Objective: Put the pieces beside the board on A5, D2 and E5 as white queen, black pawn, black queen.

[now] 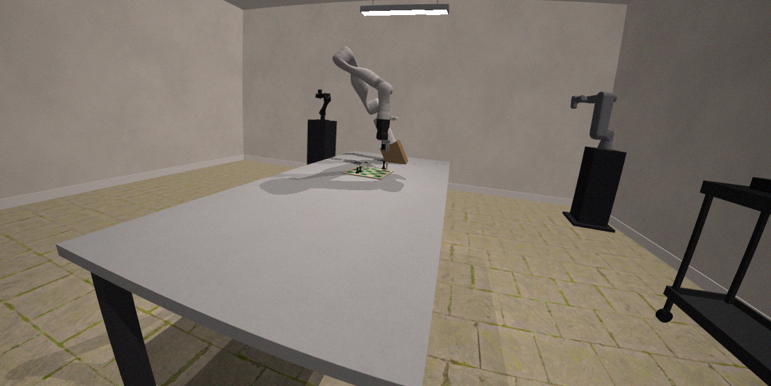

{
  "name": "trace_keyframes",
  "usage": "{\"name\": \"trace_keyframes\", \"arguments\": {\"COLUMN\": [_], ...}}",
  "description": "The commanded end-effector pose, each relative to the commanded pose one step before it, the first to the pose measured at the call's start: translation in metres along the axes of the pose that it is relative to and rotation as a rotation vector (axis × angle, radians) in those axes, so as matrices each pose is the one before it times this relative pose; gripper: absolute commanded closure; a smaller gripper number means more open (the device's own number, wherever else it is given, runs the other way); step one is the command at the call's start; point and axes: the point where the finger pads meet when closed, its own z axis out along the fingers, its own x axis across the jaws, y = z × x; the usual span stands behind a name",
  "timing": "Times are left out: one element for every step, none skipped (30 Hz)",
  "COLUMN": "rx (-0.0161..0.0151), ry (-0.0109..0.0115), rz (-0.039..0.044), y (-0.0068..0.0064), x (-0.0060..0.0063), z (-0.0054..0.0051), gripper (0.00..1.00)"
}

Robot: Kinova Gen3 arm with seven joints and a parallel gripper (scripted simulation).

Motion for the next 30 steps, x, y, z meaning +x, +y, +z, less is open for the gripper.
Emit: {"name": "trace_keyframes", "arguments": {"rx": [-0.0004, 0.0, 0.0, 0.0, 0.0, 0.0, 0.0, 0.0, 0.0, 0.0, 0.0, 0.0, 0.0, 0.0, 0.0, 0.0, 0.0, 0.0, 0.0, 0.0, 0.0, 0.0, 0.0, 0.0, 0.0, 0.0, 0.0, 0.0, 0.0, 0.0], "ry": [0.00143, 0.0, 0.0, 0.0, 0.0, 0.0, 0.0, 0.0, 0.0, 0.0, 0.0, 0.0, 0.0, 0.0, 0.0, 0.0, 0.0, 0.0, 0.0, 0.0, 0.0, 0.0, 0.0, 0.0, 0.0, 0.0, 0.0, 0.0, 0.0, 0.0], "rz": [-0.00064, 0.0, 0.0, 0.0, 0.0, 0.0, 0.0, 0.0, 0.0, 0.0, 0.0, 0.0, 0.0, 0.0, 0.0, 0.0, 0.0, 0.0, 0.0, 0.0, 0.0, 0.0, 0.0, 0.0, 0.0, 0.0, 0.0, 0.0, 0.0, 0.0], "y": [-0.00001, 0.0, 0.0, 0.0, 0.0, 0.0, 0.0, 0.0, 0.0, 0.0, 0.0, 0.0, 0.0, 0.0, 0.0, 0.0, 0.0, 0.0, 0.0, 0.0, 0.0, 0.0, 0.0, 0.0, 0.0, 0.0, 0.0, 0.0, 0.0, 0.0], "x": [0.00036, 0.0, 0.0, 0.0, 0.0, 0.0, 0.0, 0.0, 0.0, 0.0, 0.0, 0.0, 0.0, 0.0, 0.0, 0.0, 0.0, 0.0, 0.0, 0.0, 0.0, 0.0, 0.0, 0.0, 0.0, 0.0, 0.0, 0.0, 0.0, 0.0], "z": [-0.0005, 0.0, 0.0, 0.0, 0.0, 0.0, 0.0, 0.0, 0.0, 0.0, 0.0, 0.0, 0.0, 0.0, 0.0, 0.0, 0.0, 0.0, 0.0, 0.0, 0.0, 0.0, 0.0, 0.0, 0.0, 0.0, 0.0, 0.0, 0.0, 0.0], "gripper": [0.0, 0.21, 0.21, 0.21, 0.21, 0.21, 0.21, 0.21, 0.21, 0.21, 0.21, 0.21, 0.21, 0.21, 0.21, 0.21, 0.21, 0.21, 0.21, 0.21, 0.21, 0.21, 0.21, 0.21, 0.21, 0.21, 0.21, 0.21, 0.21, 0.21]}}
